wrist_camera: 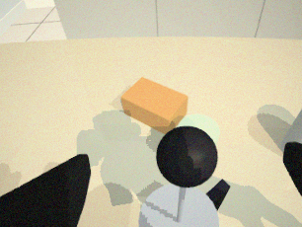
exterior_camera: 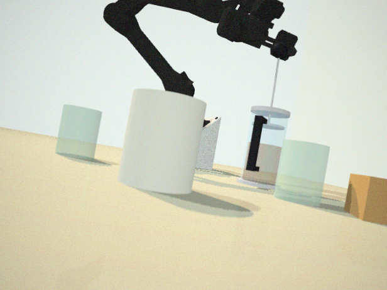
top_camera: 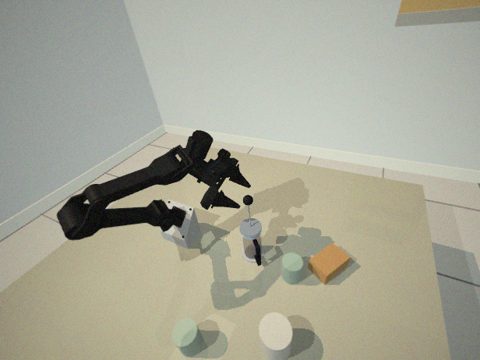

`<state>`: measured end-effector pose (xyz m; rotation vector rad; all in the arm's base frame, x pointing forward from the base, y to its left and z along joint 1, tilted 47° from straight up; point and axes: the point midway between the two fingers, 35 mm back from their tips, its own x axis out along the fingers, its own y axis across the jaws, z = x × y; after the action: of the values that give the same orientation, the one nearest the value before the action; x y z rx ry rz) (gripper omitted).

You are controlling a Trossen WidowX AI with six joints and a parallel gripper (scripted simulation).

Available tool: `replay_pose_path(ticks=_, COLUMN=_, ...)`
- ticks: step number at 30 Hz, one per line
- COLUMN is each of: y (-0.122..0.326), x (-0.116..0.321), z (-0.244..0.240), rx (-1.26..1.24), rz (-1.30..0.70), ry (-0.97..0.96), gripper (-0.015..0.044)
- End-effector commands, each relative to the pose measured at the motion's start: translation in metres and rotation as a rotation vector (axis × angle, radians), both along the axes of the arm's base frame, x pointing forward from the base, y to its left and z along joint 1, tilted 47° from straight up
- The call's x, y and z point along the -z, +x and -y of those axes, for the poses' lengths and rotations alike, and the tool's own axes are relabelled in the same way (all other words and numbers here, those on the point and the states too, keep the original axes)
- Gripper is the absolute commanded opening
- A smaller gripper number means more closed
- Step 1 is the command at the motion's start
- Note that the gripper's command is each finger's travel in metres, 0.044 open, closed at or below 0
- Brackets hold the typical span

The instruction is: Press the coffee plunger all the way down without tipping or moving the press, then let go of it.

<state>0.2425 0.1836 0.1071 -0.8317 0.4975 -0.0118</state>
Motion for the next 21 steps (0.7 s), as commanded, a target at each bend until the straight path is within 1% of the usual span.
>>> replay_pose_path(ticks=1, y=0.0061, x=0.0045, z=0.0024, rx=-0.002, rz=-0.004, ry=-0.005, gripper=0.044)
replay_pose_path(ticks=9, y=0.0152, x=0.0076, z=0.0055, rx=-0.004, rz=0.001, ry=-0.006, gripper=0.044)
replay_pose_path(ticks=21, y=0.0152, x=0.0076, z=0.0055, rx=-0.004, rz=0.001, ry=-0.006, gripper=0.0127)
